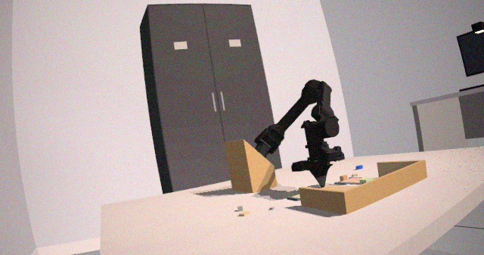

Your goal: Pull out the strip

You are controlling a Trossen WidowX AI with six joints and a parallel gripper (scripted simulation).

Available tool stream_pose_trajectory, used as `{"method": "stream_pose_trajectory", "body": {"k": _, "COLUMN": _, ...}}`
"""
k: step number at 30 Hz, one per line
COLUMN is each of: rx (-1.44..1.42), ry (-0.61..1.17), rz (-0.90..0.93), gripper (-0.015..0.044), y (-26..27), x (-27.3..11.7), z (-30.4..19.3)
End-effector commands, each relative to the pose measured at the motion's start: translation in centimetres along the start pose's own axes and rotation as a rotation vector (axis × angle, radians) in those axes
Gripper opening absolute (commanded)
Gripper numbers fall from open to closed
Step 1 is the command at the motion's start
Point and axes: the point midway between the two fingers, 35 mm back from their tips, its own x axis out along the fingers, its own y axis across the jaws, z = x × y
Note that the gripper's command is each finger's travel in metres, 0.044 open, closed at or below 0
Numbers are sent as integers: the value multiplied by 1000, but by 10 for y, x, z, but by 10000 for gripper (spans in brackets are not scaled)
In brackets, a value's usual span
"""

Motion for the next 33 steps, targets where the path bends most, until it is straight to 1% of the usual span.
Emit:
{"method": "stream_pose_trajectory", "body": {"k": 1, "rx": 15, "ry": 20, "rz": 5, "gripper": 0, "y": -1, "x": 4, "z": -14}}
{"method": "stream_pose_trajectory", "body": {"k": 33, "rx": 17, "ry": 21, "rz": 5, "gripper": 0, "y": 1, "x": 4, "z": -61}}
